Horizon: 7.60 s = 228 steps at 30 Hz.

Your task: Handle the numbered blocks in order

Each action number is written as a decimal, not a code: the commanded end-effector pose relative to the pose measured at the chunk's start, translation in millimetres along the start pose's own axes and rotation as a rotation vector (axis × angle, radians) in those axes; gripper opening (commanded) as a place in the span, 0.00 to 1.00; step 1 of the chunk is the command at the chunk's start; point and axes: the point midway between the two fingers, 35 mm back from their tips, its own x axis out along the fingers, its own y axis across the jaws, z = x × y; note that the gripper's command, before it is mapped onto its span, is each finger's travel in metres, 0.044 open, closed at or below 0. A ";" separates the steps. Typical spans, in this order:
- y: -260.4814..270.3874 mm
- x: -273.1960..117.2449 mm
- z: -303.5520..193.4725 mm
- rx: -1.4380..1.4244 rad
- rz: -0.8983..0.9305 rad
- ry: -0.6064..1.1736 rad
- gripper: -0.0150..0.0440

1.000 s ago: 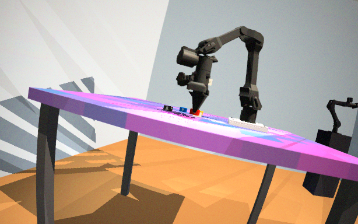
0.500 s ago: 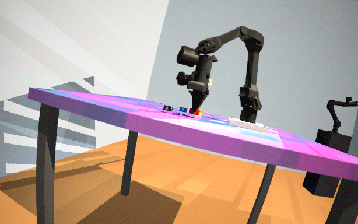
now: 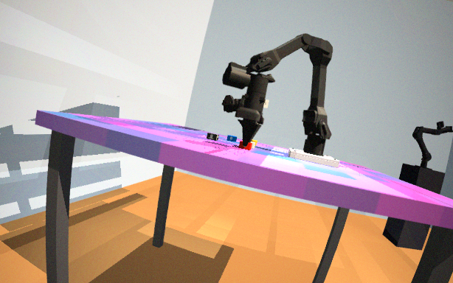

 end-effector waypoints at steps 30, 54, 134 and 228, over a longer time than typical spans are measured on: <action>0.9 -108.3 1.4 0.004 0.000 -0.003 0.62; -140.7 -117.6 50.4 0.004 -0.014 -0.005 0.46; -302.0 -3.8 11.2 0.003 -0.027 -0.003 0.46; -301.2 -40.1 11.2 0.003 -0.027 -0.003 0.93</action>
